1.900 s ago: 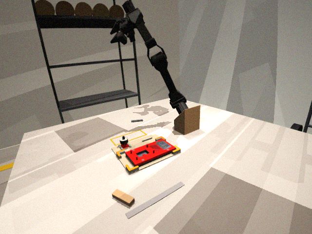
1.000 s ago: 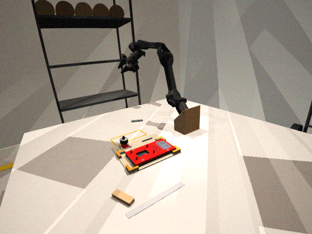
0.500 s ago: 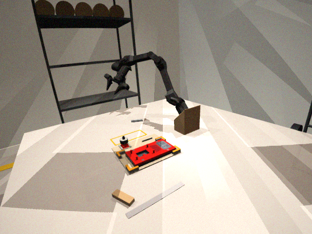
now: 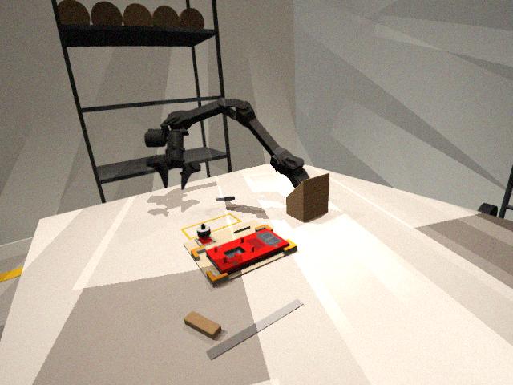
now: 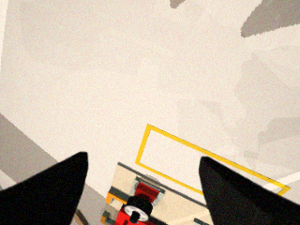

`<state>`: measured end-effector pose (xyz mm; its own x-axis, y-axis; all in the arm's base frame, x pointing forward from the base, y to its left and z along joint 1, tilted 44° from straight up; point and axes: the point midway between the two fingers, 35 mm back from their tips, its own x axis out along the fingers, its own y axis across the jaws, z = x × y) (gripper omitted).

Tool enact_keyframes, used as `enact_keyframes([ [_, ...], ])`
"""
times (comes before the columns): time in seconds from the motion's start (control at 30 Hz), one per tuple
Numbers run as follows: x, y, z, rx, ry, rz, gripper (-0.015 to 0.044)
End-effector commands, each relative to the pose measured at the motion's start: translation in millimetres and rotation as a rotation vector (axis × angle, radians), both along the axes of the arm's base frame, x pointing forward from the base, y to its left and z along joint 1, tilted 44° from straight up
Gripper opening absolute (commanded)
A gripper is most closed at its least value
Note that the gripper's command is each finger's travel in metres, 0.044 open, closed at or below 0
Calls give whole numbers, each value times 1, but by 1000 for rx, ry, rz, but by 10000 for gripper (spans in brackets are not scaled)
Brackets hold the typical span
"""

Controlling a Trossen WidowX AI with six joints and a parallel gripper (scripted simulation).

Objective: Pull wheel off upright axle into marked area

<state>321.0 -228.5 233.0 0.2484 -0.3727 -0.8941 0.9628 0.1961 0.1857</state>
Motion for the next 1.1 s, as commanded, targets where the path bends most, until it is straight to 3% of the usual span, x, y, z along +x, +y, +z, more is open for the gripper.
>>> enact_keyframes([
  [0.0, 23, 38, -51, -61, 260, 227, 300],
  [0.27, 45, 123, -130, -234, 707, 684, 300],
  [0.47, 46, 156, -159, -385, 966, 933, 300],
  [1.07, 39, 158, -170, -389, 974, 942, 300],
])
